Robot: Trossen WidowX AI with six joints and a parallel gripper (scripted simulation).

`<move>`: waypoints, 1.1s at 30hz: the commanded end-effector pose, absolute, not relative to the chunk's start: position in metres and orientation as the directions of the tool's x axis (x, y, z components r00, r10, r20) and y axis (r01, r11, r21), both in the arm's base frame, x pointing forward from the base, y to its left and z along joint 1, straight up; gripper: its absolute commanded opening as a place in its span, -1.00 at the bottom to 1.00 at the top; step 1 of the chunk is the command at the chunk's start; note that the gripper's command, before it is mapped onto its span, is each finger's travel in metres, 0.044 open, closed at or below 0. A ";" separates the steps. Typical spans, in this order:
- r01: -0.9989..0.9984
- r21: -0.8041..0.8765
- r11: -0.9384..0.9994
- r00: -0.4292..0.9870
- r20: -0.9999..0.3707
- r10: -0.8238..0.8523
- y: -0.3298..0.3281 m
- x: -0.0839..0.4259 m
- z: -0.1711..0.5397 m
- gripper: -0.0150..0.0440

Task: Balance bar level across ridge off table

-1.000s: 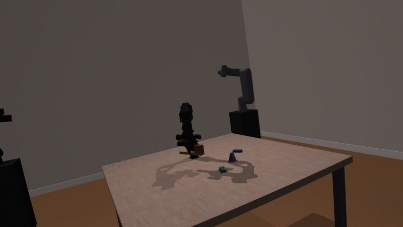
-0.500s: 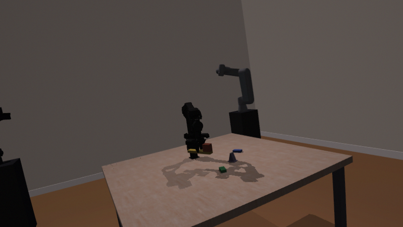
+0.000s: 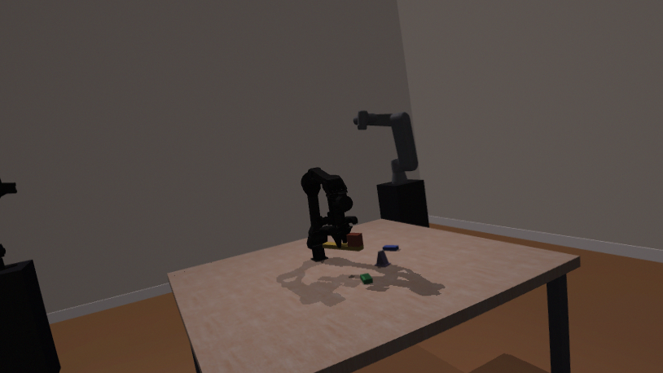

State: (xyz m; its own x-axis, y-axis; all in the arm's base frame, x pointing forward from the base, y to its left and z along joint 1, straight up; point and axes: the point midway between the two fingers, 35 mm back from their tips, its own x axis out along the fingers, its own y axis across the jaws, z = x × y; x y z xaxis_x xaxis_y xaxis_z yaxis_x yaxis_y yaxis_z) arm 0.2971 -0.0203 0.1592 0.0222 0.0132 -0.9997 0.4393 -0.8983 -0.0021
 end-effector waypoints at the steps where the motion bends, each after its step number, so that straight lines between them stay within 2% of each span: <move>1: 0.430 -0.005 -0.903 0.031 -0.999 0.020 -0.006 0.302 0.162 -0.49; 33: 0.393 -0.037 -0.919 0.016 -0.999 0.047 0.116 0.295 0.164 -0.49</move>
